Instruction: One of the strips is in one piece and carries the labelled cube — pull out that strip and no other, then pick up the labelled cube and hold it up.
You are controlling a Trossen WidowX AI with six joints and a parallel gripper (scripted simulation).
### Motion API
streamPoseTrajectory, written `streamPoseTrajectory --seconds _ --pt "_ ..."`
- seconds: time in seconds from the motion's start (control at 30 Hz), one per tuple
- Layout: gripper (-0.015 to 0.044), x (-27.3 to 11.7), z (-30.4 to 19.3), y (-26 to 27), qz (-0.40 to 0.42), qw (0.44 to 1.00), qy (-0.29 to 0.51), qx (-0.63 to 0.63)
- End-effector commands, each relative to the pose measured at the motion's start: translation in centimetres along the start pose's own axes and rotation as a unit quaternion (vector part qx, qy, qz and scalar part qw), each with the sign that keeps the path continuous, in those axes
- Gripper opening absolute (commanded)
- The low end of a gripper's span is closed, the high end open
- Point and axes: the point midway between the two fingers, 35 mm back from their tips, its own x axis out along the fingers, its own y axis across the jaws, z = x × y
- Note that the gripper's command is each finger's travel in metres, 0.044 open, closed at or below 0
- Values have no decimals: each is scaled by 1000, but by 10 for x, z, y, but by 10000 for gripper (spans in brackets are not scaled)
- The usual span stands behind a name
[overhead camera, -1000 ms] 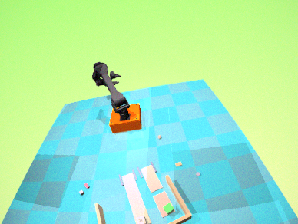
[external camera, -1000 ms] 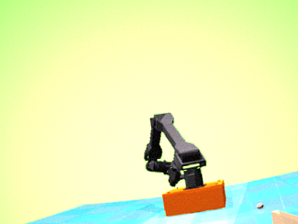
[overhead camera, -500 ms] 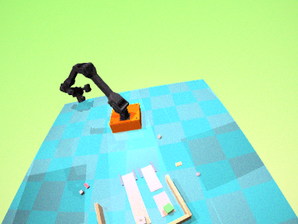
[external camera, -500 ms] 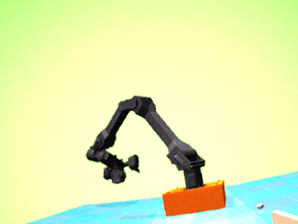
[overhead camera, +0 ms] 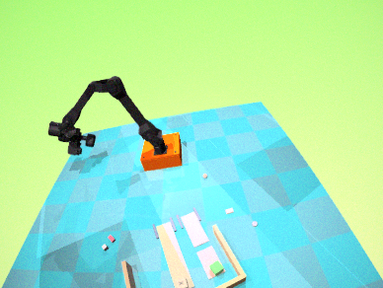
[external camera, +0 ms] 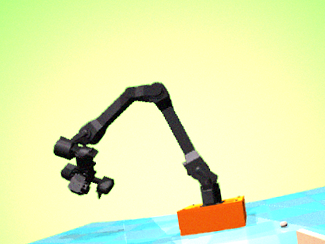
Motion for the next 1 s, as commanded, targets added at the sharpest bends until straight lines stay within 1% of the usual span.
streamPoseTrajectory --seconds 0.0,0.23,0.47,0.7,0.83,0.97 --pt "400 -47 44 0 -49 995 -73 39" --pt "400 -146 123 24 -104 961 -238 97" --pt "400 -245 177 80 -97 899 -408 128" --pt "400 -336 200 166 -26 814 -566 125" --pt "400 -378 198 223 40 762 -637 106" --pt "400 -412 184 283 120 710 -690 75"
